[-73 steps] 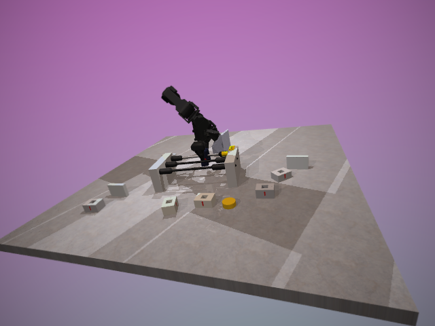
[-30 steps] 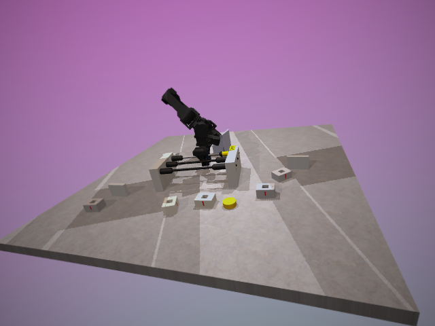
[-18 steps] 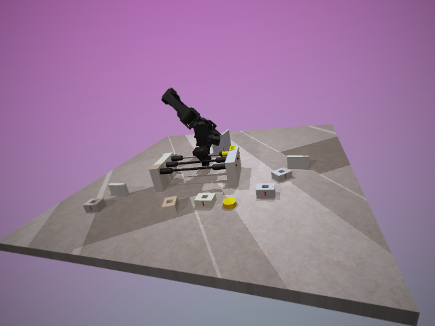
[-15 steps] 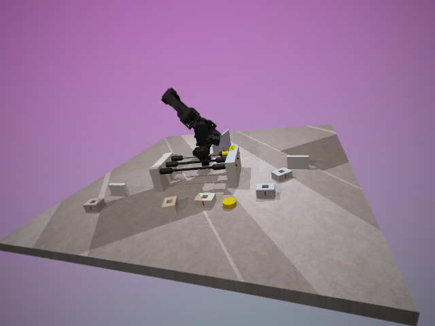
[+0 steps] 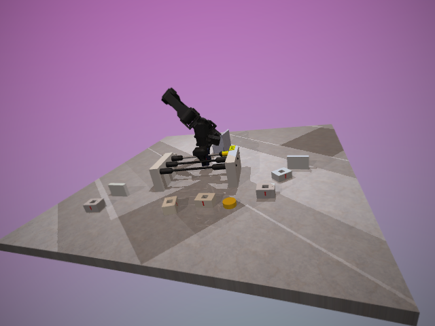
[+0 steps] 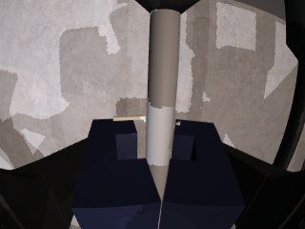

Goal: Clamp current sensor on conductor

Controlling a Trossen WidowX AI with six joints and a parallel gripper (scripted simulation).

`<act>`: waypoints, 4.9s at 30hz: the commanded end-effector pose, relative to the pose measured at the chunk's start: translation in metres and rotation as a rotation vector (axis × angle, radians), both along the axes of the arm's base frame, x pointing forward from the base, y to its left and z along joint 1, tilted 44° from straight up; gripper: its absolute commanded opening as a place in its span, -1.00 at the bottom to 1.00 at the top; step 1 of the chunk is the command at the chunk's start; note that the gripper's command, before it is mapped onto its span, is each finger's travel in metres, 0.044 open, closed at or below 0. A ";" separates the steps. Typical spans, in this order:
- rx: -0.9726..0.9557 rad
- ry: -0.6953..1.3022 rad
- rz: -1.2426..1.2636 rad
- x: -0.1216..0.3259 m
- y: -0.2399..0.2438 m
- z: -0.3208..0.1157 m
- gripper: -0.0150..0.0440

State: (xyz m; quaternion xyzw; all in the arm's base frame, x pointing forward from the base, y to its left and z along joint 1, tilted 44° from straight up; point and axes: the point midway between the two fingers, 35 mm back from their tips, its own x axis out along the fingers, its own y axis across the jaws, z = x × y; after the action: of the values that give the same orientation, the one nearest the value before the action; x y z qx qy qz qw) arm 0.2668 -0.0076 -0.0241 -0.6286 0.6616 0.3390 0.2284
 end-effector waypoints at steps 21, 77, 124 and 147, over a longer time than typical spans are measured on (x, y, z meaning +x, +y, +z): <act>0.000 -0.001 -0.001 0.000 0.000 0.000 -0.49; -0.001 -0.008 0.013 0.001 0.011 0.011 -0.49; -0.004 0.000 0.008 0.000 0.008 0.009 0.38; -0.004 0.000 0.010 0.000 0.008 0.010 -0.49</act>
State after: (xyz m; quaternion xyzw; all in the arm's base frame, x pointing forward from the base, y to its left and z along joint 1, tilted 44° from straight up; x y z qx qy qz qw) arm 0.2671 0.0010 -0.0139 -0.6325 0.6589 0.3390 0.2254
